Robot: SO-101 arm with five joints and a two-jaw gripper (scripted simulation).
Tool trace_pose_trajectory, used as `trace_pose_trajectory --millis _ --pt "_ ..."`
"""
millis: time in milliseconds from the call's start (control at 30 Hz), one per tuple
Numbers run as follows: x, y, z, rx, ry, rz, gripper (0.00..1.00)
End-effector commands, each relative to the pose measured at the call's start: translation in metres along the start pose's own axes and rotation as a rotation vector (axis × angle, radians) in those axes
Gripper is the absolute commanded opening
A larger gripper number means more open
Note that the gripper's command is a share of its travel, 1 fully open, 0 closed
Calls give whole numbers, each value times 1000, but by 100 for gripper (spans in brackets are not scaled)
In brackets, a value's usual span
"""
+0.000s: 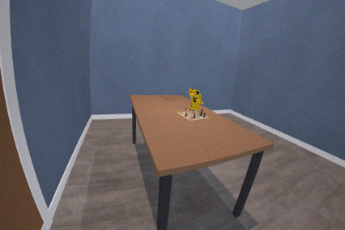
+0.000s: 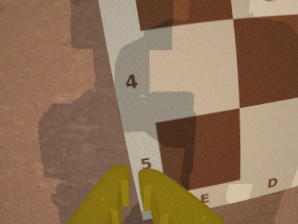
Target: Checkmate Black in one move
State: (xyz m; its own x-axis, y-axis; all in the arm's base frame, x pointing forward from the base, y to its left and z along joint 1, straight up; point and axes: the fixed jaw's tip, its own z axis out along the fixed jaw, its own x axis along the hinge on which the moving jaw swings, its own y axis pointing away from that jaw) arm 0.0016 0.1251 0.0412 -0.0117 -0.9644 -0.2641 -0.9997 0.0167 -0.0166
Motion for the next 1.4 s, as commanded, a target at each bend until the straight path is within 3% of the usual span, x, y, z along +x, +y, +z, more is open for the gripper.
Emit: trace_pose_trajectory --millis 0,1367 --pt "0 1 7 -3 -9 -10 0" --pt "3 1 14 -3 -9 -10 0"
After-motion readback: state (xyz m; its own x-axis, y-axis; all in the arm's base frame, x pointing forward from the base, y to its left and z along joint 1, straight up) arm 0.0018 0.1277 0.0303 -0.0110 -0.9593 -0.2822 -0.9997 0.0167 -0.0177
